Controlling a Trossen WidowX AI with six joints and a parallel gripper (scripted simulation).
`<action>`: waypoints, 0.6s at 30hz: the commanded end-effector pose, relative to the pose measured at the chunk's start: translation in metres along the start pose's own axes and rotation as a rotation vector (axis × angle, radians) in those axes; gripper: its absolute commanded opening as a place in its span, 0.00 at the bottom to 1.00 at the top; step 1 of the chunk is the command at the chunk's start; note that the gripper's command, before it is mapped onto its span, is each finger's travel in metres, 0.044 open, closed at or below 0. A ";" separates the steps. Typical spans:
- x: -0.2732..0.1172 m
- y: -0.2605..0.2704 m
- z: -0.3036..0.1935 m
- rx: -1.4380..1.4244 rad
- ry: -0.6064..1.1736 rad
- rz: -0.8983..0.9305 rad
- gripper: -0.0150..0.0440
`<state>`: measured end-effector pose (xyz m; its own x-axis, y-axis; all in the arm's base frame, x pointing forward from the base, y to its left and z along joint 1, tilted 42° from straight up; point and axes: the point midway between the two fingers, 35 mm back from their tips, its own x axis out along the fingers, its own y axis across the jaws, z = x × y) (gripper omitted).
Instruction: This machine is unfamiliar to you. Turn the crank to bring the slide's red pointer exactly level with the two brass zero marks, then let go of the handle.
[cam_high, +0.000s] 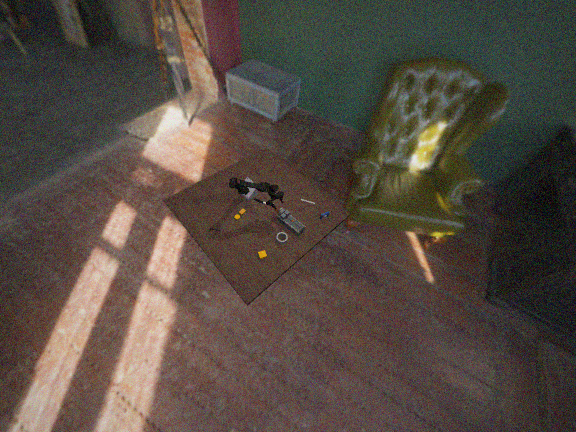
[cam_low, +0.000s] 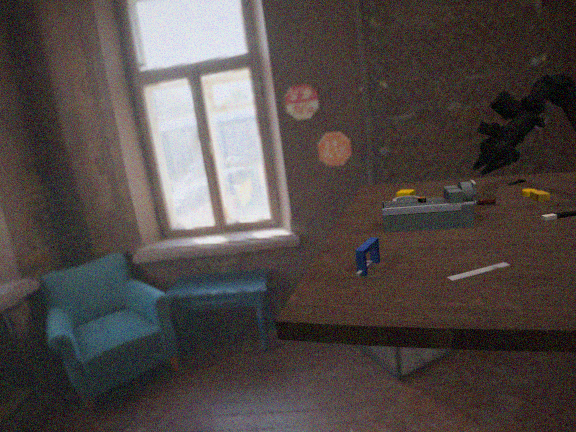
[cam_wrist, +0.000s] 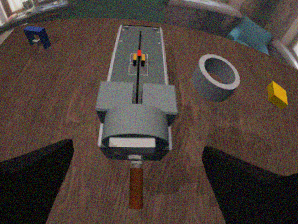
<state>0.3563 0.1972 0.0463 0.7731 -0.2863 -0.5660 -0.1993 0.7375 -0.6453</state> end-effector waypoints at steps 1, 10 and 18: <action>0.013 0.002 -0.015 -0.014 0.004 0.004 1.00; 0.036 -0.002 -0.046 -0.016 0.001 -0.001 1.00; 0.042 -0.002 -0.051 -0.016 0.002 -0.001 1.00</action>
<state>0.3600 0.1562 0.0034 0.7767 -0.2867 -0.5609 -0.1981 0.7340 -0.6496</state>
